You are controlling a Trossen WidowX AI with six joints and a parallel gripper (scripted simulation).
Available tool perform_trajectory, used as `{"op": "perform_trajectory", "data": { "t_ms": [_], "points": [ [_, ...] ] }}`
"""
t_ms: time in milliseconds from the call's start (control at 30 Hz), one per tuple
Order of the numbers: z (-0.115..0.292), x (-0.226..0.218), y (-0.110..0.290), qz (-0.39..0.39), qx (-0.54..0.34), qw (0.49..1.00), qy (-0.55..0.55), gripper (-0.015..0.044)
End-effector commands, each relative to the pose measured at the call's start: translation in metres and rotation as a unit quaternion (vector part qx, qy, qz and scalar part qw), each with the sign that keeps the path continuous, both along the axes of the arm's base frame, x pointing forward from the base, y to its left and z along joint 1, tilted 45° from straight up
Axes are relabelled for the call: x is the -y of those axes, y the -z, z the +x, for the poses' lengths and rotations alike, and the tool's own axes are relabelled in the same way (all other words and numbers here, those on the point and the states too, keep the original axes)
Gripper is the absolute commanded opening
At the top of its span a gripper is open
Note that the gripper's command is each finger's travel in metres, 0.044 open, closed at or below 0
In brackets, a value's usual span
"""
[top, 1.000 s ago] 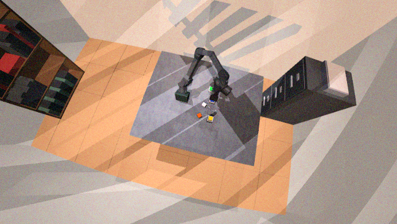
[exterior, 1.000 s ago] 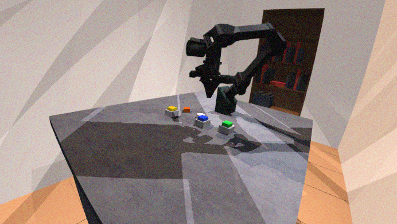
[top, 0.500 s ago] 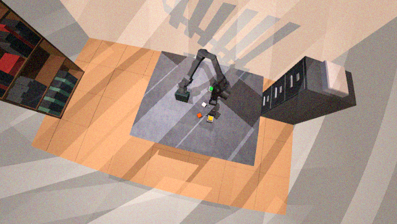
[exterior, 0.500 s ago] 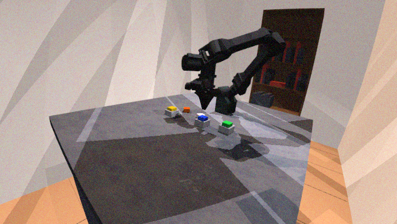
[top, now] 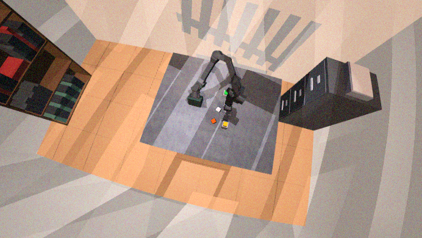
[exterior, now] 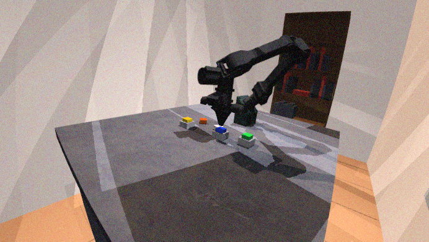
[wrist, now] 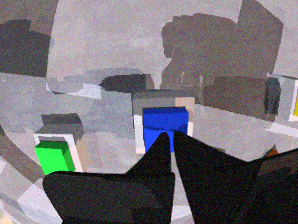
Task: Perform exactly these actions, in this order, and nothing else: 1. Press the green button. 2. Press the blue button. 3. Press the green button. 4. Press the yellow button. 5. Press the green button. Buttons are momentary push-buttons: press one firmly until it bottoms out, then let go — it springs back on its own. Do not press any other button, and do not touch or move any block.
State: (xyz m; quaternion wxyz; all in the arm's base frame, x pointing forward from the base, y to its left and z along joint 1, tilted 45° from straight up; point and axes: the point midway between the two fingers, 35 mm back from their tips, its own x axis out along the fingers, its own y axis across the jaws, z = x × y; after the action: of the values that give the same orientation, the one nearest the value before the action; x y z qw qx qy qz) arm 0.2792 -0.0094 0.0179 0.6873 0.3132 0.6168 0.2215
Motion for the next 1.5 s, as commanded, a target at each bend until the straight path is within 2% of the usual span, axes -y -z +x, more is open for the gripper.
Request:
{"op": "perform_trajectory", "data": {
  "t_ms": [0, 933, 1067, 1267, 1467],
  "points": [
    [-0.001, -0.007, 0.007, 0.004, -0.004, 1.000, 0.000, 0.0020],
    [0.000, -0.015, 0.014, 0.004, -0.004, 1.000, 0.000, 0.0020],
    [-0.004, 0.008, -0.008, 0.003, -0.004, 1.000, 0.000, 0.0020],
    [-0.005, 0.011, -0.012, 0.003, -0.005, 1.000, 0.000, 0.0020],
    [-0.013, 0.053, -0.053, 0.002, -0.005, 1.000, 0.000, 0.0020]
  ]
}}
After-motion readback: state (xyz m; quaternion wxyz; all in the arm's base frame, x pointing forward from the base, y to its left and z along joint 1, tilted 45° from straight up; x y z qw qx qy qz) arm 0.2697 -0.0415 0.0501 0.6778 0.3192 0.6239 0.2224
